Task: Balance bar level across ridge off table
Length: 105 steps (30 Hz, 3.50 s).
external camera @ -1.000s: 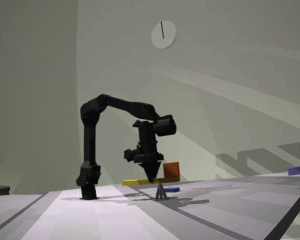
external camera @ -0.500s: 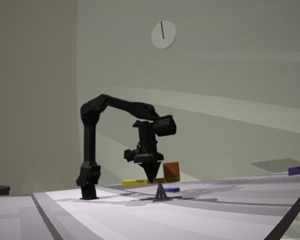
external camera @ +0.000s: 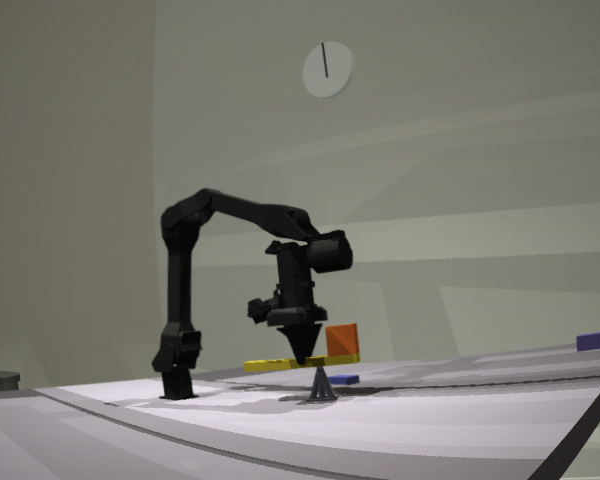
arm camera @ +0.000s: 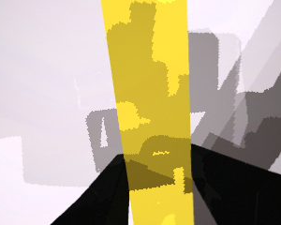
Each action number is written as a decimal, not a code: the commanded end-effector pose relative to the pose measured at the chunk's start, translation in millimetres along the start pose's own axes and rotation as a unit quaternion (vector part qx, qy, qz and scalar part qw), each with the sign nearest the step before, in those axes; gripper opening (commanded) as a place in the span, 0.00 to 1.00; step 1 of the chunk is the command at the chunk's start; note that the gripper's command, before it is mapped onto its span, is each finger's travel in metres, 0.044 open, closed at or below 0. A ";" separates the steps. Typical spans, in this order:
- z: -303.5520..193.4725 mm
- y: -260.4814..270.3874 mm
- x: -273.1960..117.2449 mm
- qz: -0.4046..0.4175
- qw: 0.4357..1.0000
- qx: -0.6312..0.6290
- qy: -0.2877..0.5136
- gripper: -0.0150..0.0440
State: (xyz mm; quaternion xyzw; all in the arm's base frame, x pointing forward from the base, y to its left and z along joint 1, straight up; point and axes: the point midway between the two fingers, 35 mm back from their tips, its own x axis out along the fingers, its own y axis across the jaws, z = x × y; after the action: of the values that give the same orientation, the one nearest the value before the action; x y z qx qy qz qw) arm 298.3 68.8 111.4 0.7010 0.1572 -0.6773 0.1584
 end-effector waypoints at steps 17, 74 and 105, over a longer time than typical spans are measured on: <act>0.8 -0.4 -0.2 -0.001 1.000 0.002 -0.003 0.25; 0.3 -0.1 -1.4 -0.001 1.000 0.000 -0.002 0.25; 0.3 -0.1 -1.4 -0.001 1.000 0.000 -0.002 0.54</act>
State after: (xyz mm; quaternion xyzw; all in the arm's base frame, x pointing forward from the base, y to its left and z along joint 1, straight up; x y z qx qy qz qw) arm 298.0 68.8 112.8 0.6995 0.1572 -0.6790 0.1583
